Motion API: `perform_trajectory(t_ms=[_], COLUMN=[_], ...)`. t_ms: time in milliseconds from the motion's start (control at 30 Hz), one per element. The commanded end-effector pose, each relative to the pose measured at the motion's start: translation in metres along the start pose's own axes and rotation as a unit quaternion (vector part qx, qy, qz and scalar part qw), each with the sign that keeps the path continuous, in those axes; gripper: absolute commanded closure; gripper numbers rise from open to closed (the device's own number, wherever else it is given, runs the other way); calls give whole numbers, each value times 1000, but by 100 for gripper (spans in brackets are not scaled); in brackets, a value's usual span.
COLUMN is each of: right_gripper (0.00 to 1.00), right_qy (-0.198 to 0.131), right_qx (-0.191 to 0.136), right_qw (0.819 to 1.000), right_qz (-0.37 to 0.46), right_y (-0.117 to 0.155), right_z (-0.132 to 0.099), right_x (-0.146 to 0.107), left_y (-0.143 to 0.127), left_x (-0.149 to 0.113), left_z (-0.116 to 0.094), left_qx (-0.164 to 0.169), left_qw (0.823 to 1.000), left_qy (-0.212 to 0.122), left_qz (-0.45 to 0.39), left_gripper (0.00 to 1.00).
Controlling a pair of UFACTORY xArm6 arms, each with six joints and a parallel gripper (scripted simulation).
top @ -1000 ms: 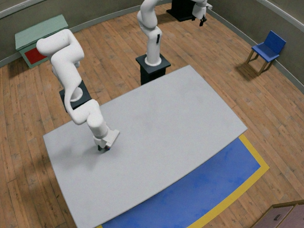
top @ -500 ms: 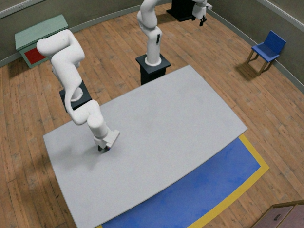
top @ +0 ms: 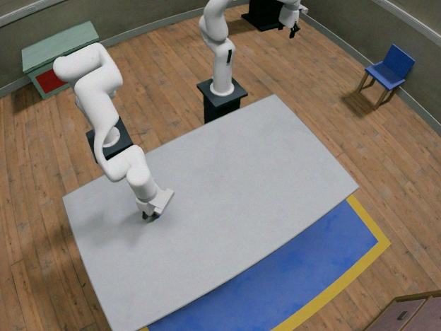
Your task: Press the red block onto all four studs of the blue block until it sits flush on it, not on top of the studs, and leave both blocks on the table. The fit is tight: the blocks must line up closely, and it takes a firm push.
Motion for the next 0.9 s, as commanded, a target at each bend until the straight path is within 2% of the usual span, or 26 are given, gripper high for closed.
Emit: perform_trajectory(t_ms=[0, 200, 233, 867], right_gripper=[100, 100, 0, 0], right_qy=[0, 0, 0, 0], right_qx=[0, 0, 0, 0], right_qw=[1000, 1000, 1000, 1000], right_qz=[0, 0, 0, 0], right_y=[0, 0, 0, 0], right_z=[0, 0, 0, 0], right_x=[0, 0, 0, 0], left_y=[0, 0, 0, 0], left_x=[0, 0, 0, 0], left_z=[-1, -1, -1, -1], left_qx=[0, 0, 0, 0], left_qw=[1000, 1000, 1000, 1000], left_qy=[2, 2, 2, 2], left_qz=[0, 0, 0, 0], left_gripper=[0, 0, 0, 0])
Point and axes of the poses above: on each arm, the point where the finger pads meet when closed, its own z axis out along the fingers, its own y axis across the jaws, x = y × z, the point moved 9 cm from there along -z, back along the fingers, and after that the axes turned 1 degree about z, right-handed, at the moved point
